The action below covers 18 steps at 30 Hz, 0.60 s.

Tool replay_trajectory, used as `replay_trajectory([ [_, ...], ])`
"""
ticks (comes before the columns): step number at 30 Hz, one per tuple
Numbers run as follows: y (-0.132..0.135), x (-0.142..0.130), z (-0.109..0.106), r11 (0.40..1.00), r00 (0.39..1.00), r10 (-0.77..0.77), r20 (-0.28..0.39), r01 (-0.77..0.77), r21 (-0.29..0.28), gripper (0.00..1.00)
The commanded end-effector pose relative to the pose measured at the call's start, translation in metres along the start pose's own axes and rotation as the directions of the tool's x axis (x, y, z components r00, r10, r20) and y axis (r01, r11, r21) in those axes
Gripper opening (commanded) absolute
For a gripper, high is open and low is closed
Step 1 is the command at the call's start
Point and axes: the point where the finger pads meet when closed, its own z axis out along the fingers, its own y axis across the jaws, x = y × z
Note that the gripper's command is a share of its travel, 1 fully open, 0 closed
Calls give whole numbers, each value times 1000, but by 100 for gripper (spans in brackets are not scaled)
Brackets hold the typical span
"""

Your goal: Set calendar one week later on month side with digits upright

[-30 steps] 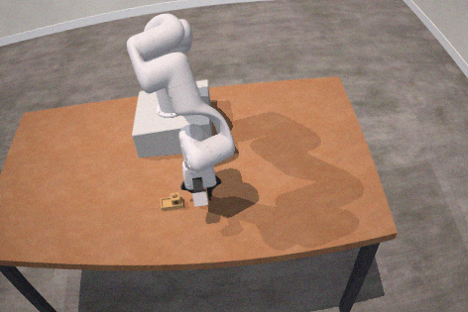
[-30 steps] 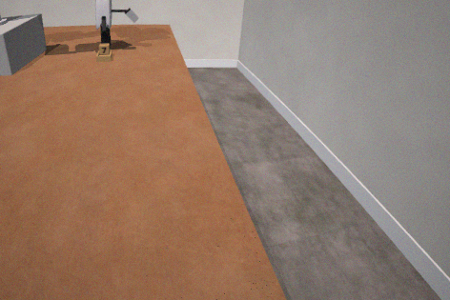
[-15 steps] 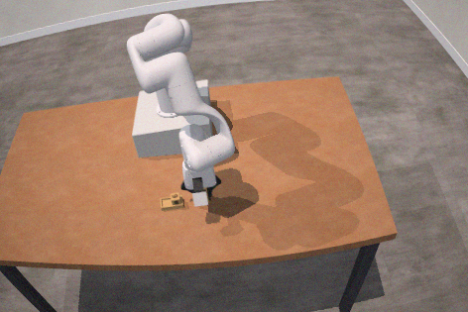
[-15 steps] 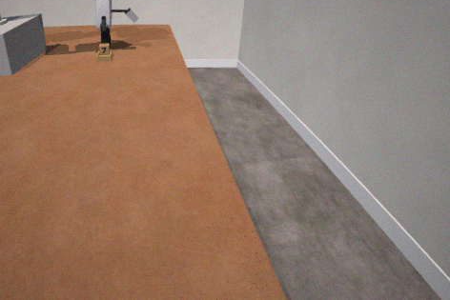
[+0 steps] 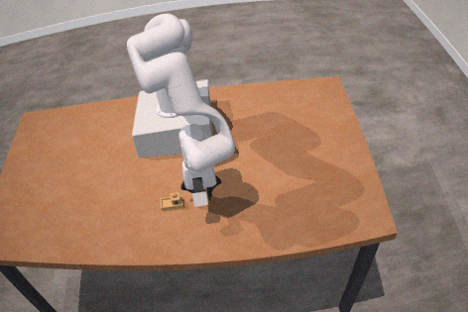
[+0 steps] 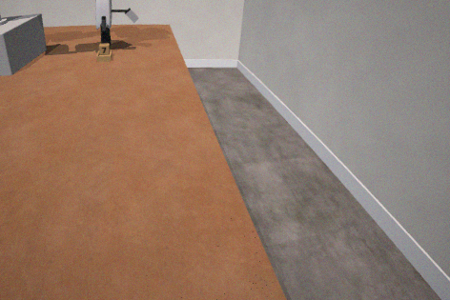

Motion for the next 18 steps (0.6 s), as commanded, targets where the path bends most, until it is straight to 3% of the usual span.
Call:
replay_trajectory([
  [1,0,1,-1,1000,1000,0,-3,0,1,29],
  [10,0,1,-1,1000,1000,0,-3,0,1,29],
  [11,0,1,-1,1000,1000,0,-3,0,1,33],
  [18,0,1,-1,1000,1000,0,-3,0,1,37],
])
